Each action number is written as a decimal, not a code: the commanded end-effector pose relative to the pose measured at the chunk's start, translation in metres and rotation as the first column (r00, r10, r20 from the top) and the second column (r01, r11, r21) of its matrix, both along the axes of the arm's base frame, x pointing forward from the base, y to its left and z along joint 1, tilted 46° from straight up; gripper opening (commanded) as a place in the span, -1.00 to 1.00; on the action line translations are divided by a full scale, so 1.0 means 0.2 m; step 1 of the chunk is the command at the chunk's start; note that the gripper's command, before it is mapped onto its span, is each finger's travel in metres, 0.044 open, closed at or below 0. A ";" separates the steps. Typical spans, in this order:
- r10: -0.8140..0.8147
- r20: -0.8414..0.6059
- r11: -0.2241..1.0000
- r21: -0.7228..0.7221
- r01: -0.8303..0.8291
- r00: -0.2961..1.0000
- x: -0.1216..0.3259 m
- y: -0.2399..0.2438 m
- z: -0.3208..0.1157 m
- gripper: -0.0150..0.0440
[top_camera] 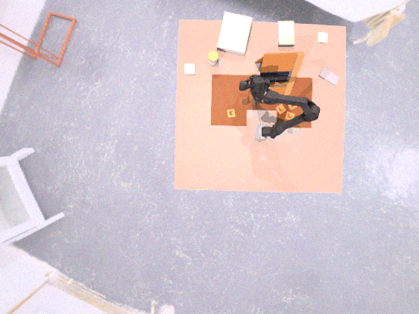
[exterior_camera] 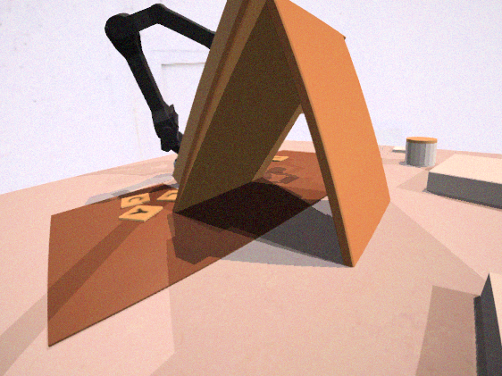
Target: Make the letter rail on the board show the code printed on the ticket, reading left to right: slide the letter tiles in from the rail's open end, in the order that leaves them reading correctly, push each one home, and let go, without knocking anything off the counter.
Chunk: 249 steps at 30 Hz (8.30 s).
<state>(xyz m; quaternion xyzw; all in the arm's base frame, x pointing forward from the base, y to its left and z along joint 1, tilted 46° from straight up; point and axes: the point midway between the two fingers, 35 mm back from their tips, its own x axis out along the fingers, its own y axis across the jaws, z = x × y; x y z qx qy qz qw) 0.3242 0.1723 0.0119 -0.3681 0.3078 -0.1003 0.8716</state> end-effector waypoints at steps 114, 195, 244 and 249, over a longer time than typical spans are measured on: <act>0.004 -0.006 1.000 -0.005 -0.004 1.000 0.01 -0.21 0.20 -0.49; 0.004 -0.007 1.000 -0.007 -0.004 1.000 0.02 -0.37 0.35 -0.49; 0.004 -0.007 1.000 -0.009 -0.004 1.000 0.04 -0.48 0.47 -0.49; 0.004 -0.007 1.000 -0.009 -0.004 1.000 0.04 -0.49 0.48 -0.49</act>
